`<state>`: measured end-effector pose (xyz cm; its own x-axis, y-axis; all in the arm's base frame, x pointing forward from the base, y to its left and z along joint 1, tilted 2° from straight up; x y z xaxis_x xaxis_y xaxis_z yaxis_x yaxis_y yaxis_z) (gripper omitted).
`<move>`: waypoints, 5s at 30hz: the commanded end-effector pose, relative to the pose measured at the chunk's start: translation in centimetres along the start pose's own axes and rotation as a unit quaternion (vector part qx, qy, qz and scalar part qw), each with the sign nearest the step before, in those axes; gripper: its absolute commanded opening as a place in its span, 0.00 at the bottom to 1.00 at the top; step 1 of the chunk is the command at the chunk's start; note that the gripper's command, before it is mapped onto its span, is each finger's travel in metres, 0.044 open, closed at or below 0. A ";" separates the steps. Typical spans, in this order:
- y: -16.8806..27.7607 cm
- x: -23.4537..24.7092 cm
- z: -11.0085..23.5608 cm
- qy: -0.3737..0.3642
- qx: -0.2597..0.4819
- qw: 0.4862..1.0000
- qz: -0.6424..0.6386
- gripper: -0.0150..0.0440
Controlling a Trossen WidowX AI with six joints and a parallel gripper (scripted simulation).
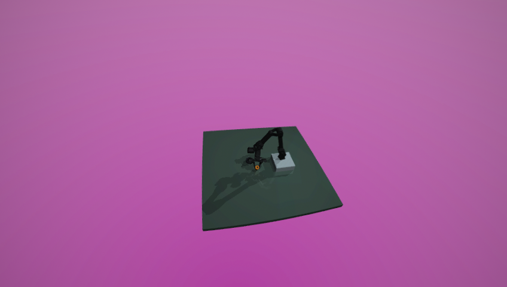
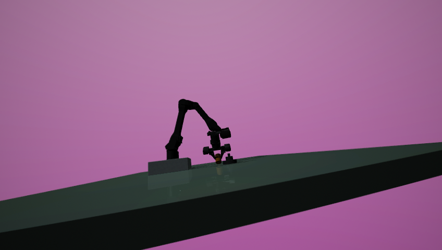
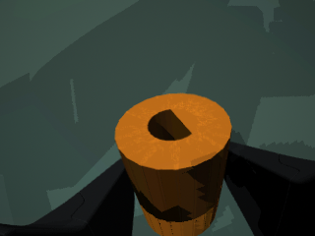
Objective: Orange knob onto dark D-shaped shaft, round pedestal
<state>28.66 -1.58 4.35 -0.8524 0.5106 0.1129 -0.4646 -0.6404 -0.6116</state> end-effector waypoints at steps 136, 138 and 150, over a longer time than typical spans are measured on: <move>-3.2 0.6 1.5 0.238 0.202 0.761 -0.568 1.00; -3.0 0.5 1.2 0.238 0.202 0.761 -0.568 1.00; -1.8 0.3 -0.3 0.238 0.202 0.761 -0.568 1.00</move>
<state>29.42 -0.04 5.74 0.2910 0.9559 0.0400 -0.9559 0.2922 -0.0298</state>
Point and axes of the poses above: the point midway between the two fingers, 35 mm back from their tips, its own z axis back along the fingers, its own x axis across the jaws, y = z × x, the point moved 5 cm from there along z, back along the fingers, and after that the axes turned 13 degrees about -z, right-handed, at the moved point
